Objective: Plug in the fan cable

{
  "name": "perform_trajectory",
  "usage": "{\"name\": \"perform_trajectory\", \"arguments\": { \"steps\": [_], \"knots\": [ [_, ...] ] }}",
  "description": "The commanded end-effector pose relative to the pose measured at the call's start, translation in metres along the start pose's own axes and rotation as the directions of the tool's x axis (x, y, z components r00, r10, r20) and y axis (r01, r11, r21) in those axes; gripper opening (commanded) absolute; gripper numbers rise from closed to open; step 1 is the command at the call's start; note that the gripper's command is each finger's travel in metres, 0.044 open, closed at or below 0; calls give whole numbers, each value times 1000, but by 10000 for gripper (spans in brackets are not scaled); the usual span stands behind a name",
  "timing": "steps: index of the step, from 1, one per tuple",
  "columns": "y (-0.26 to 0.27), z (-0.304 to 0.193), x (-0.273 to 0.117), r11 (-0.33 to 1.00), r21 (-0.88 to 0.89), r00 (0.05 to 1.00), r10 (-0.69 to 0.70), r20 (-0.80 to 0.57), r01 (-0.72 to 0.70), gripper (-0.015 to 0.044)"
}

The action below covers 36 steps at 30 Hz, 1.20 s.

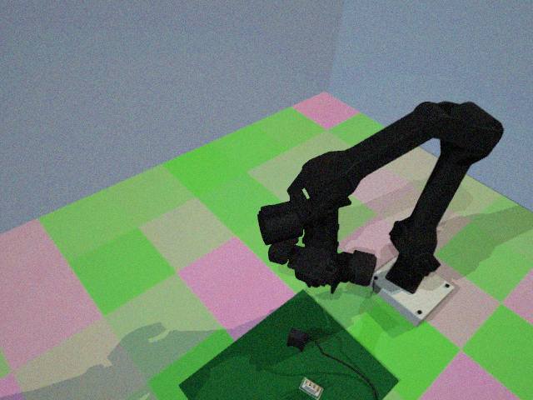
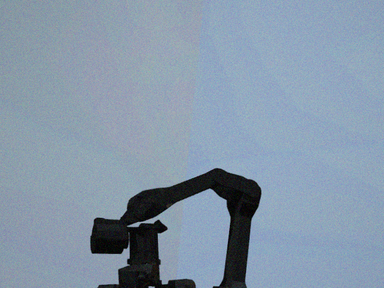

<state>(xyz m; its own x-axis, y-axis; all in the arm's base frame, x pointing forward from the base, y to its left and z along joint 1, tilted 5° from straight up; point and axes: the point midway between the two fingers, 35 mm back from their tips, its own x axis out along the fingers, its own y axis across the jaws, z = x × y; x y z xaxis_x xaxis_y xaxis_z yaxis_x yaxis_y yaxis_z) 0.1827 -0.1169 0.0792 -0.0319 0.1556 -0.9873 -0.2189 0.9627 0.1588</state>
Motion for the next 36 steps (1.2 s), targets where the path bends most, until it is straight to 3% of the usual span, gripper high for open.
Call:
{"name": "perform_trajectory", "arguments": {
  "steps": [1, 5, 9, 13, 16, 18, 22, 26, 29, 32, 36],
  "knots": [
    [-4, 6, -14, 993, 45, 993, -107, -41, 109, 205],
    [-5, 11, -23, 979, 76, 981, -183, -68, 188, 205],
    [-3, 9, -16, 988, 55, 988, -140, -60, 143, 205],
    [-4, 10, -18, 985, 76, 987, -148, -62, 152, 310],
    [-5, 22, -29, 948, 273, 986, -153, -62, 164, 389],
    [-5, 33, -38, 885, 434, 986, -157, -63, 169, 440],
    [-4, 55, -55, 683, 712, 984, -167, -63, 162, 440],
    [1, 77, -71, 401, 907, 982, -176, -63, 130, 440],
    [5, 93, -82, 175, 980, 981, -182, -63, 95, 440],
    [8, 100, -86, 44, 996, 981, -185, -62, 71, 440],
    [8, 100, -87, 32, 997, 981, -186, -62, 69, 440]
  ]
}}
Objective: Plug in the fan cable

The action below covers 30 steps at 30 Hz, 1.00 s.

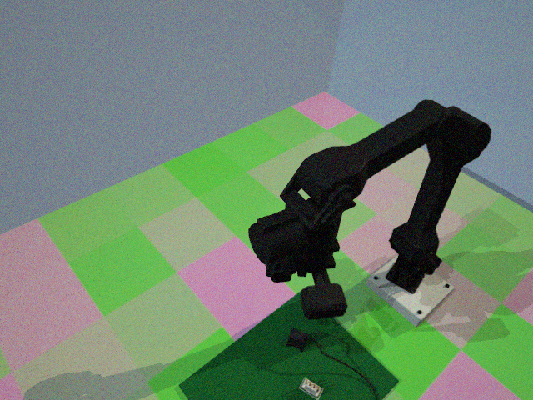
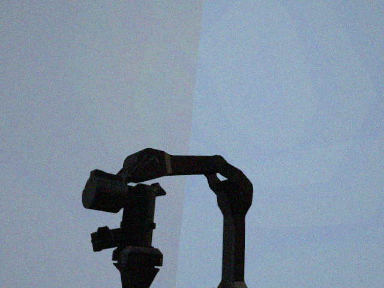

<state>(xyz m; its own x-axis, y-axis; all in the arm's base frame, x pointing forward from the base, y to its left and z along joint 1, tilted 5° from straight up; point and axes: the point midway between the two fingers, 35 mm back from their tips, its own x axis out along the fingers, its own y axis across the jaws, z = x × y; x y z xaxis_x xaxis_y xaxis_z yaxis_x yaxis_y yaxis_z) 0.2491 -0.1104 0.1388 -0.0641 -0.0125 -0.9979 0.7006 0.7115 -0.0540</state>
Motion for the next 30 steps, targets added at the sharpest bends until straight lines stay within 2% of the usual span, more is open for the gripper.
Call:
{"name": "perform_trajectory", "arguments": {
  "steps": [1, 17, 21, 26, 30],
  "knots": [
    [28, 15, -30, 864, 503, 1000, -10, 28, -5, 440],
    [28, 16, -28, 864, 503, 1000, -10, 29, -5, 440],
    [30, 20, -2, 864, 503, 1000, -10, 29, -6, 440],
    [28, 19, 61, 864, 503, 1000, -11, 29, -5, 440],
    [27, 18, 70, 864, 503, 1000, -11, 29, -5, 440]
  ]
}}
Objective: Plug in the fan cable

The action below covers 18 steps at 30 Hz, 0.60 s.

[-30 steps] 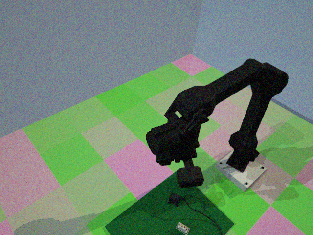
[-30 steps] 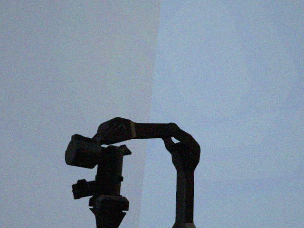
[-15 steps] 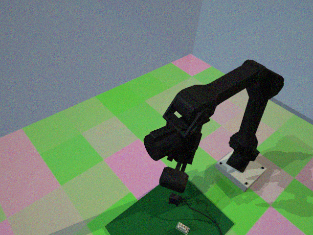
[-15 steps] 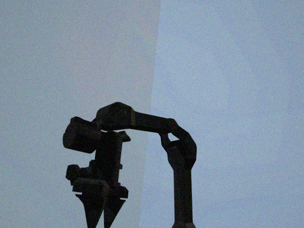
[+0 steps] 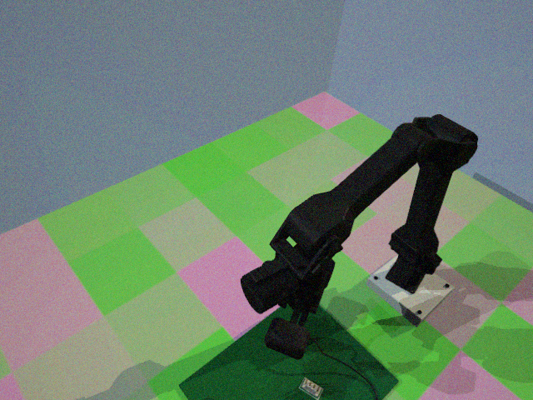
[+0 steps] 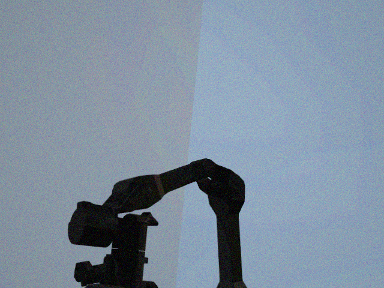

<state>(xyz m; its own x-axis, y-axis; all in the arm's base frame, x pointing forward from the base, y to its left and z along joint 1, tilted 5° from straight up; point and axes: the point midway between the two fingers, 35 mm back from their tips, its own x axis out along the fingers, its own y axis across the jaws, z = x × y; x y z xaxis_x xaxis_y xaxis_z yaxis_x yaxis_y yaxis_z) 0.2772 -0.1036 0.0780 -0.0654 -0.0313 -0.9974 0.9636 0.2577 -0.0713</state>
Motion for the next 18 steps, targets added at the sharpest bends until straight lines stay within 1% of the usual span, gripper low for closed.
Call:
{"name": "perform_trajectory", "arguments": {
  "steps": [1, 18],
  "knots": [
    [0, 1, 11, 1000, -4, 1000, 11, 12, -11, 440],
    [1, 2, 33, 1000, -4, 1000, 11, 13, -11, 440]
  ]
}}
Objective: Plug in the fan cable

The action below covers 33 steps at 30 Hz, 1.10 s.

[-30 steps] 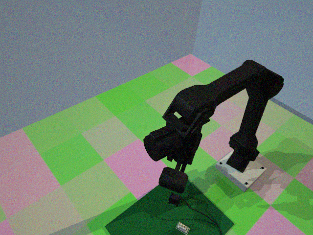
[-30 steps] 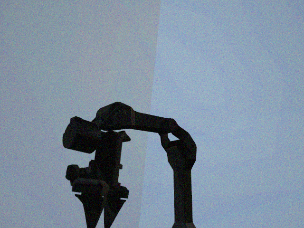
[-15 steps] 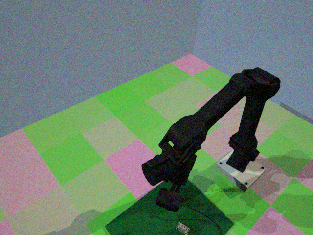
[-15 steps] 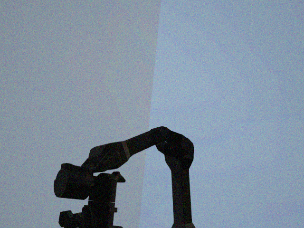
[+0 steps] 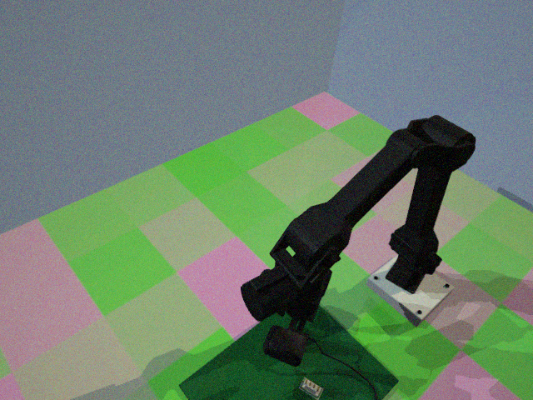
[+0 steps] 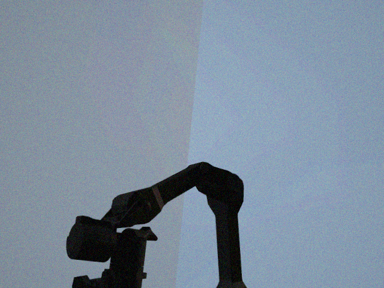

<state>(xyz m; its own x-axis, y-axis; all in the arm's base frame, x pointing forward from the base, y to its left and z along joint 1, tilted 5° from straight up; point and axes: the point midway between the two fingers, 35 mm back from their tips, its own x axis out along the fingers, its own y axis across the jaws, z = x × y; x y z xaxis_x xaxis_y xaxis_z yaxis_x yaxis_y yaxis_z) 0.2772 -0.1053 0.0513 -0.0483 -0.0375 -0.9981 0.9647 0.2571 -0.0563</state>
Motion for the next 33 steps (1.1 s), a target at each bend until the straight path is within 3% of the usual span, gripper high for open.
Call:
{"name": "perform_trajectory", "arguments": {
  "steps": [1, 21, 33],
  "knots": [
    [-1, 0, 8, 1000, -5, 1000, -4, 2, 4, 440],
    [-2, 0, 35, 1000, -5, 1000, -4, 2, 4, 440],
    [-1, -1, 32, 1000, 0, 1000, -2, -1, 2, 125]
  ]
}}
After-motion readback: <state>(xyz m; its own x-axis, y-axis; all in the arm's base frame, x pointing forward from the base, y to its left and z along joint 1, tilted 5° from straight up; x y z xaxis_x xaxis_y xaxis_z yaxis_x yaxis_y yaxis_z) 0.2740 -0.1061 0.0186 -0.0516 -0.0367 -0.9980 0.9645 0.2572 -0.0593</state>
